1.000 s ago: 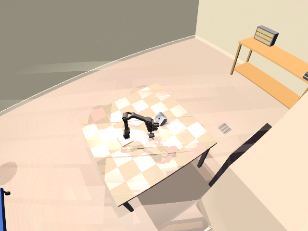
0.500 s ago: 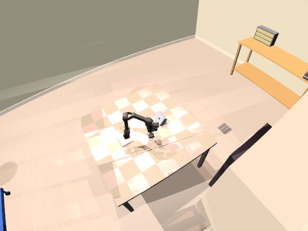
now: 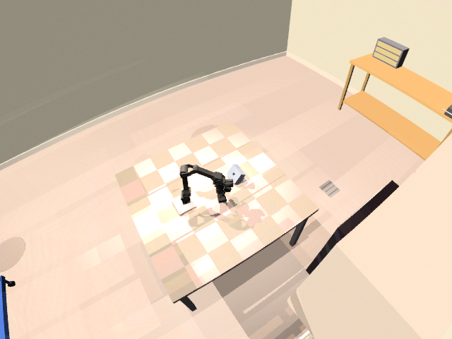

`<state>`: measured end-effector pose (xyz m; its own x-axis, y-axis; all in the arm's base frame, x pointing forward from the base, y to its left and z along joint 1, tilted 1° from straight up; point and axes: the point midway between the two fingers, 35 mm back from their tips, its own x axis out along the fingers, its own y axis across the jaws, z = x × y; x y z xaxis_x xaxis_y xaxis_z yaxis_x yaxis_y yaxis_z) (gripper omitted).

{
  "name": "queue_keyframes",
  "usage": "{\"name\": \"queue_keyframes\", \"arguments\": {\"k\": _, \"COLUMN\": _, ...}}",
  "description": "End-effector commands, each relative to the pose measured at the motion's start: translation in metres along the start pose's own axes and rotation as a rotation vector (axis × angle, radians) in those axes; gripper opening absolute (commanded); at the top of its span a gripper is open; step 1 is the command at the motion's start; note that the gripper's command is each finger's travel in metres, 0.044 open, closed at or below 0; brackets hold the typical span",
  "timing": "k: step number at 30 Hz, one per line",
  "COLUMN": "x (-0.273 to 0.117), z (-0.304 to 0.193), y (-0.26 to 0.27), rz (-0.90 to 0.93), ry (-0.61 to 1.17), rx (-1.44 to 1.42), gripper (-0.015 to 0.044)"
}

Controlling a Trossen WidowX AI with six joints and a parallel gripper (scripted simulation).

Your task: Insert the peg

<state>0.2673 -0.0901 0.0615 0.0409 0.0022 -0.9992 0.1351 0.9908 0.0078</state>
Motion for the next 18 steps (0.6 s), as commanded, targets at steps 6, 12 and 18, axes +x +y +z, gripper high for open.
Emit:
{"name": "queue_keyframes", "arguments": {"k": 6, "x": -0.023, "z": 0.003, "y": 0.0, "rz": -0.001, "ry": 0.001, "rx": -0.001, "gripper": 0.0}}
{"name": "queue_keyframes", "arguments": {"k": 12, "x": -0.045, "z": 0.004, "y": 0.0, "rz": -0.002, "ry": 0.002, "rx": -0.002, "gripper": 0.0}}
{"name": "queue_keyframes", "arguments": {"k": 18, "x": -0.065, "z": 0.005, "y": 0.0, "rz": -0.002, "ry": 0.002, "rx": -0.002, "gripper": 0.0}}
